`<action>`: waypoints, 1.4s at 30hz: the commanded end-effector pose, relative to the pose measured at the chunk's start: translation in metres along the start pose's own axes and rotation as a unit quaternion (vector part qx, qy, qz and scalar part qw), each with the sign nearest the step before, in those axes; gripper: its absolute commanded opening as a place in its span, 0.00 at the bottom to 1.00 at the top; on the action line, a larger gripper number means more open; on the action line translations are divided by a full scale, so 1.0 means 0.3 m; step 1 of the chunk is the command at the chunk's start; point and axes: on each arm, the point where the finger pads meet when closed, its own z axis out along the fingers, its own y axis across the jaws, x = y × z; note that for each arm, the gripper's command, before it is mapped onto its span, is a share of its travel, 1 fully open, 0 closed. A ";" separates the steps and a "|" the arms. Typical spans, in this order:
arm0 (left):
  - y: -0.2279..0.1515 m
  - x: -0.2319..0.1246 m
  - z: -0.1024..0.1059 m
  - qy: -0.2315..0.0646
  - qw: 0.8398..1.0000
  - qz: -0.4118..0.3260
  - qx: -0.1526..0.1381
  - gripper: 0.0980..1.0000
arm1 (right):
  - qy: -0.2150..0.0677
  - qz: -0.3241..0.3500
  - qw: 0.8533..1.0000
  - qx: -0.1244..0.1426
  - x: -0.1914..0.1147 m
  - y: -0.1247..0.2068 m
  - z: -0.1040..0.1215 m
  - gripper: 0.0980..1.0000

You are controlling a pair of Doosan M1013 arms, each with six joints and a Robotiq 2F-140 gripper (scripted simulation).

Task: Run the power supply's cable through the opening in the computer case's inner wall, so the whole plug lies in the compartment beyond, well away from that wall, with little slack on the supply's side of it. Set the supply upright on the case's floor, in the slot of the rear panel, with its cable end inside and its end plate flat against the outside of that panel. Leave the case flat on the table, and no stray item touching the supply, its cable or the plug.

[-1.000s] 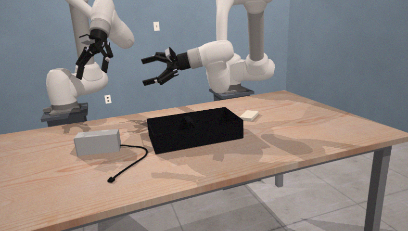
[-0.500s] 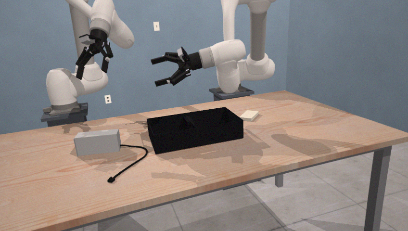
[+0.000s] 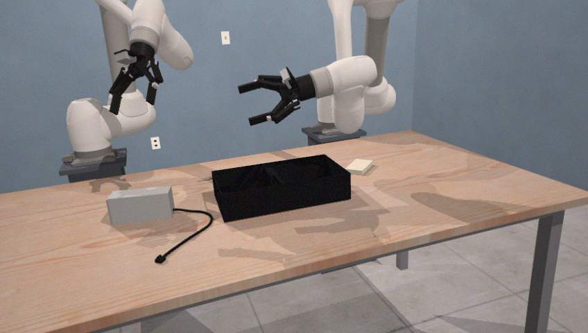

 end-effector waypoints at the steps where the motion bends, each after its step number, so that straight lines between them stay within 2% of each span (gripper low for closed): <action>1: -0.037 0.015 -0.064 0.007 1.000 -0.002 0.010 1.00 | 0.000 0.000 1.000 0.000 0.002 -0.001 -0.002 1.00; 9: -0.143 0.041 -0.250 0.025 0.999 -0.008 0.037 1.00 | 0.000 0.000 1.000 0.000 0.002 -0.001 -0.002 1.00; 11: -0.143 0.041 -0.250 0.025 0.999 -0.008 0.037 1.00 | 0.000 0.000 1.000 0.000 0.002 -0.001 -0.002 1.00; 26: -0.338 0.070 -0.673 0.064 0.993 -0.022 0.097 1.00 | 0.000 0.000 1.000 0.000 0.002 -0.001 -0.002 1.00; 28: -0.338 0.070 -0.673 0.064 0.993 -0.022 0.097 1.00 | 0.000 0.000 1.000 0.000 0.002 -0.001 -0.002 1.00; 42: -0.488 0.056 -1.150 0.106 0.981 -0.037 0.161 1.00 | 0.000 0.000 1.000 0.000 0.002 -0.001 -0.002 1.00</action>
